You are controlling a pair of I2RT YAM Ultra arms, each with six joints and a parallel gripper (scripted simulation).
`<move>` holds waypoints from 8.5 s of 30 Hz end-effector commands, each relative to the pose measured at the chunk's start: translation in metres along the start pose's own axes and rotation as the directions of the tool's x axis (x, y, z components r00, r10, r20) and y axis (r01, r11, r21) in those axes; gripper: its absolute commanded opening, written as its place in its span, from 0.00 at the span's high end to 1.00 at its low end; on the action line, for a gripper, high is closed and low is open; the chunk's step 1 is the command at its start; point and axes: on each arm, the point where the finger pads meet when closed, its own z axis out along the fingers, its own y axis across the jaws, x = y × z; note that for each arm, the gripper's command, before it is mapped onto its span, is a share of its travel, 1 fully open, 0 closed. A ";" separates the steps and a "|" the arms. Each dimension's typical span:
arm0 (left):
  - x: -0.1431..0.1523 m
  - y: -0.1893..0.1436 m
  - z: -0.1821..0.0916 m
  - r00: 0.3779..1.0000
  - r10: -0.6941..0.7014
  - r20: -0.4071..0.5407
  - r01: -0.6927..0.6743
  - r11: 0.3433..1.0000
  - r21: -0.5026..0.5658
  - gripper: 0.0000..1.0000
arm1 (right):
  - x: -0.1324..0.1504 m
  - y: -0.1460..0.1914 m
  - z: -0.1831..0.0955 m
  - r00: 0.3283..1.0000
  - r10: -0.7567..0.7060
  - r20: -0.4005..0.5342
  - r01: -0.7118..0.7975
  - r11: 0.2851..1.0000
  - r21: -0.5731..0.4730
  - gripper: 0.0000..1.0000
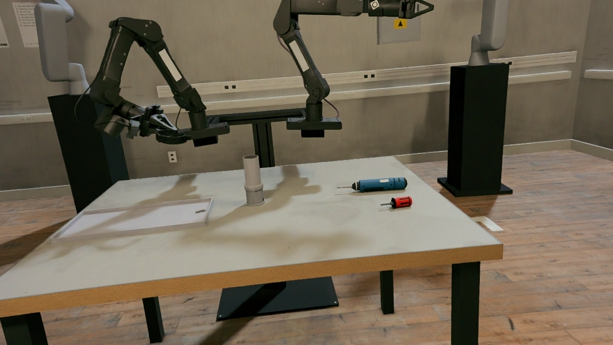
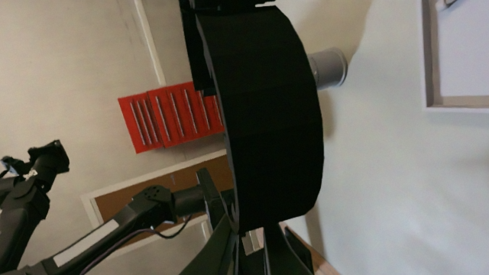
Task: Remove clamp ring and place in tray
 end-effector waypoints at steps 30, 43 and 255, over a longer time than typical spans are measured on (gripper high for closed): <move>-0.028 0.003 -0.008 0.998 -0.011 0.061 0.012 1.000 -0.014 0.80 | -0.046 -0.005 -0.035 0.978 0.010 0.207 -0.016 0.999 0.029 0.94; -0.028 0.003 -0.008 0.998 -0.011 0.061 0.012 1.000 -0.014 0.80 | -0.057 -0.010 -0.040 0.967 0.042 0.250 -0.049 0.999 0.022 0.94; -0.028 0.003 -0.008 0.998 -0.011 0.061 0.012 1.000 -0.014 0.80 | -0.062 -0.181 0.048 0.974 0.023 0.227 -0.030 0.999 0.027 0.94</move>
